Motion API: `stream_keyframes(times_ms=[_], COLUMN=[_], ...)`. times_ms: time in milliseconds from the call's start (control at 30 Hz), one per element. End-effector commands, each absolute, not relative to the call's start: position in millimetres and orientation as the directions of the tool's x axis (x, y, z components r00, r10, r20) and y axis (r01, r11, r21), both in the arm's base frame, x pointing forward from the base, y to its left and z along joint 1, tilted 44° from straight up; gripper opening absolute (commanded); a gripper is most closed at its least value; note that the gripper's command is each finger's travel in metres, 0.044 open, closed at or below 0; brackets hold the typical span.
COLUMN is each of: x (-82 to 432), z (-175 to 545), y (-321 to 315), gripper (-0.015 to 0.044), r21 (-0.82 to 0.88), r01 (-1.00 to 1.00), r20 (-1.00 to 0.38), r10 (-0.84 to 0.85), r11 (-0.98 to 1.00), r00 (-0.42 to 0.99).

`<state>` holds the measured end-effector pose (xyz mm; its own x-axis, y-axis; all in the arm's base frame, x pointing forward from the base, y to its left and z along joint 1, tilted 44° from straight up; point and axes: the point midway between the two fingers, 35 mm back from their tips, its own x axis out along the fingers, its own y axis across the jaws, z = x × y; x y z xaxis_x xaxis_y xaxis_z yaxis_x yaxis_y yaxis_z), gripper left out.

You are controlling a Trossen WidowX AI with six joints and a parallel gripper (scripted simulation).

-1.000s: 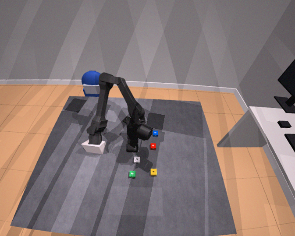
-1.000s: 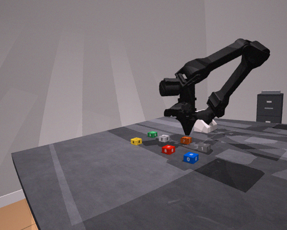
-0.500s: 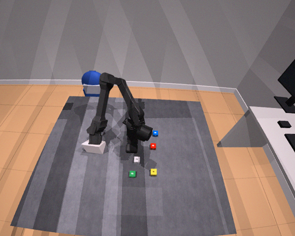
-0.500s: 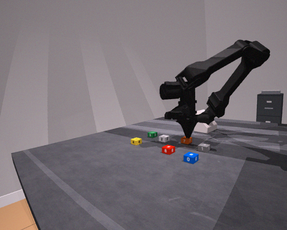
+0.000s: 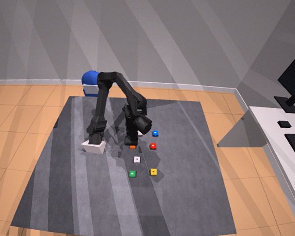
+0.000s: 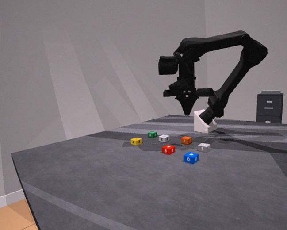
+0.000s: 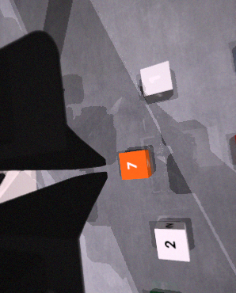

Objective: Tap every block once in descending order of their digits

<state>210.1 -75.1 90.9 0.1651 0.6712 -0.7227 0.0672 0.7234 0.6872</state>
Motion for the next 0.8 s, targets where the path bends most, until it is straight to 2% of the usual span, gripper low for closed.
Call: stream_keyframes(times_ms=[0,133,600,767], x=[206,211,304,311], z=[103,102,20,5], y=[-85,-91,-209,-219], gripper=[0.0020,0.0020,0.0020,0.0020], r21=[0.687,0.687,0.680,0.679], r01=[0.061,0.060,0.054,0.054], r20=[-0.723,-0.723,-0.729,-0.729], r10=[0.673,0.673,0.665,0.664], r11=[0.724,0.724,0.731,0.732], r00=[0.157,0.157,0.164,0.164])
